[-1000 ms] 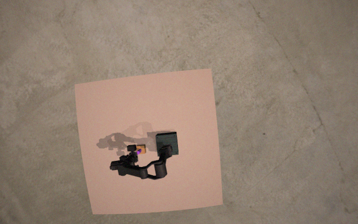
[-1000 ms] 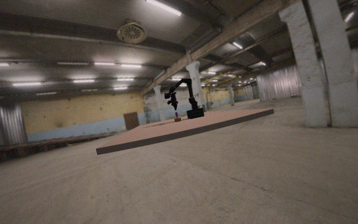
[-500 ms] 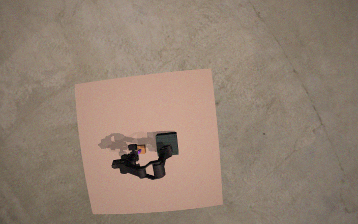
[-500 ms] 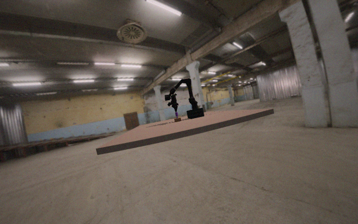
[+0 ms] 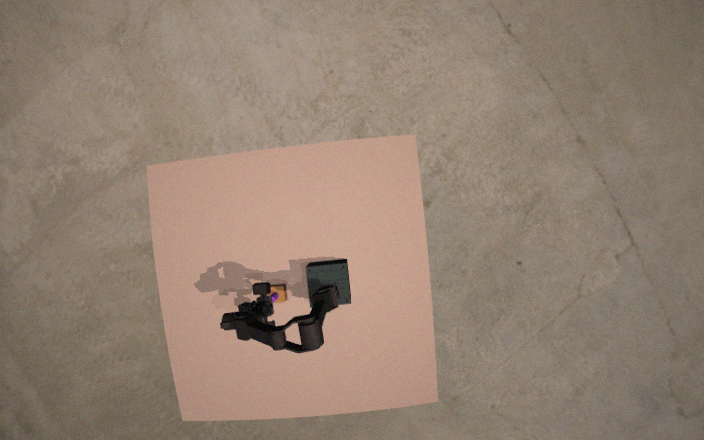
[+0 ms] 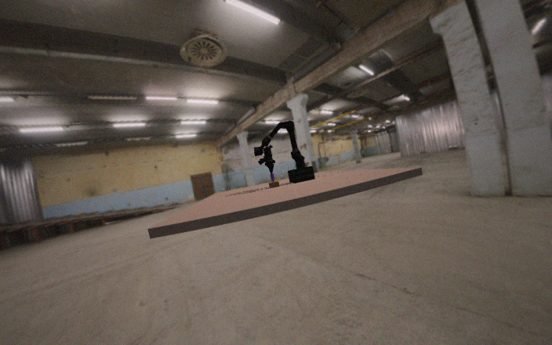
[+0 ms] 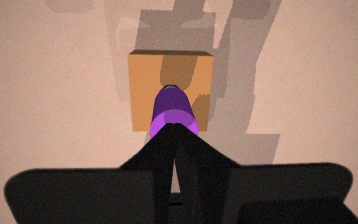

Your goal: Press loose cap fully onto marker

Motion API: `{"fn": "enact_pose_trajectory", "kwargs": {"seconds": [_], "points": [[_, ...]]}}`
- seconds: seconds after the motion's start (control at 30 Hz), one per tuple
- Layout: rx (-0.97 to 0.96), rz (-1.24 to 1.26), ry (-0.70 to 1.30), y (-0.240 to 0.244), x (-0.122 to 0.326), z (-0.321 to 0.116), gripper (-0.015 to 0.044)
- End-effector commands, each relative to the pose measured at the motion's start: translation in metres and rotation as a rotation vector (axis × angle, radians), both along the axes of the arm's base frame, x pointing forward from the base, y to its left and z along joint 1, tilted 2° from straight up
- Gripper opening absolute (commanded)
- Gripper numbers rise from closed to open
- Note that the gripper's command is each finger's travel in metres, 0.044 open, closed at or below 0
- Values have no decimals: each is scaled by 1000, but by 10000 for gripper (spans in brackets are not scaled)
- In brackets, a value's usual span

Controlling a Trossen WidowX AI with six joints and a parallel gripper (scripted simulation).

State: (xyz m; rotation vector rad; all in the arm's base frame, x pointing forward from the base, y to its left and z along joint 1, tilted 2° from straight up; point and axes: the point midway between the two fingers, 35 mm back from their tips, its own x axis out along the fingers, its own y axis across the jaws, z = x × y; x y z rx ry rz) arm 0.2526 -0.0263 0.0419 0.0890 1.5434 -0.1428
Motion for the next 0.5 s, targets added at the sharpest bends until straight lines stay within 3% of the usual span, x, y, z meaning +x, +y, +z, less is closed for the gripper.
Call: {"fn": "enact_pose_trajectory", "kwargs": {"seconds": [0.0,0.17,0.33,0.47], "points": [[0,0,-6,0,4,20,0],[0,0,-5,3,0,86,0],[0,0,-5,3,0,89,0],[0,0,-5,3,0,89,105]]}}
